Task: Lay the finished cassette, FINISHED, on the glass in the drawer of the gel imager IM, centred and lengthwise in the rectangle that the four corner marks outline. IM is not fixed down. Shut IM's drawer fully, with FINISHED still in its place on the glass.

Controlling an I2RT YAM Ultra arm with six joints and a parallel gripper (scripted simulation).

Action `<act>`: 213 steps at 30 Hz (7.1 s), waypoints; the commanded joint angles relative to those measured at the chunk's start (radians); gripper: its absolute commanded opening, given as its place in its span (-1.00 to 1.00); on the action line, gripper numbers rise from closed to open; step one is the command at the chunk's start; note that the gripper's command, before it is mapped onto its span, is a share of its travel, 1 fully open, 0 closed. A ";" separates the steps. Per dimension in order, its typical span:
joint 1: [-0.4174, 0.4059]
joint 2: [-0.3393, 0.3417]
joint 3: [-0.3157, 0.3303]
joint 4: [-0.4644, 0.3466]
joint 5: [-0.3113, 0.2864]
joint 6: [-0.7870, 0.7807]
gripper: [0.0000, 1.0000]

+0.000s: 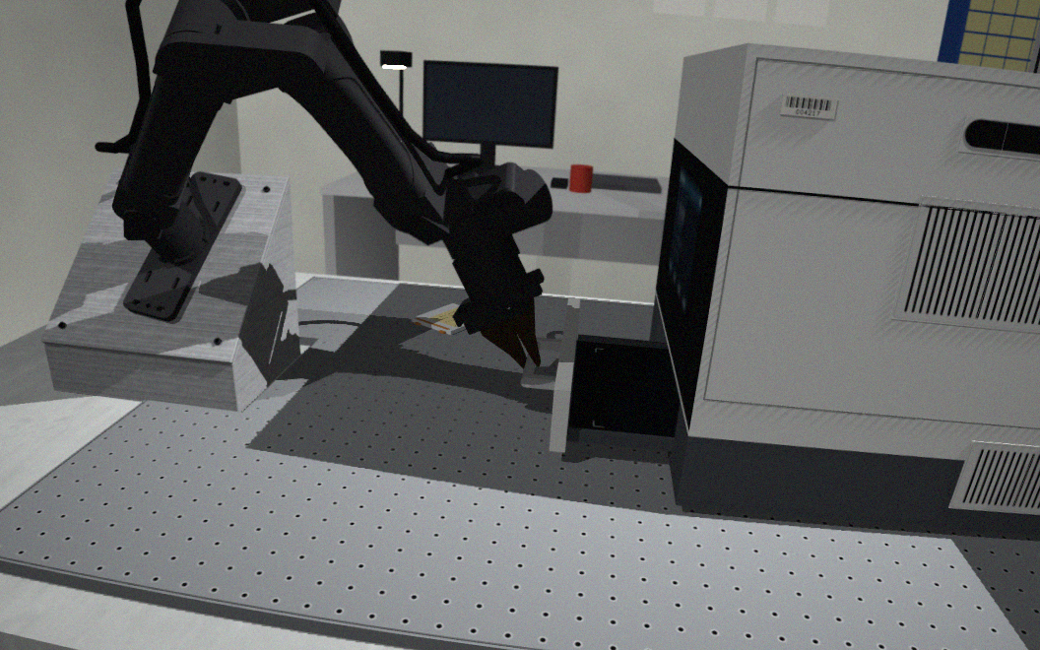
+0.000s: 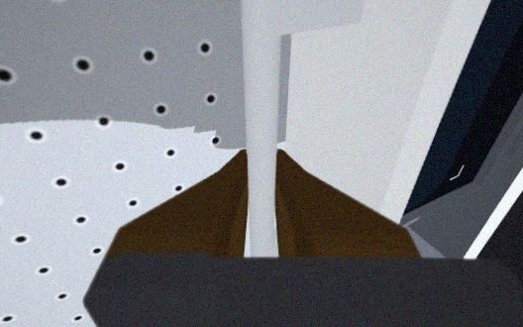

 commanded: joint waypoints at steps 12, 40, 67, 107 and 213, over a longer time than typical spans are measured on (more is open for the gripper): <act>0.017 -0.003 -0.023 -0.042 -0.012 0.023 -1.00; 0.034 -0.021 0.114 -0.319 0.048 0.156 -1.00; 0.044 -0.088 -0.066 -0.266 0.042 0.180 -1.00; 0.046 -0.079 -0.083 -0.261 0.035 0.183 -1.00; 0.064 -0.105 -0.090 -0.383 0.050 0.286 -1.00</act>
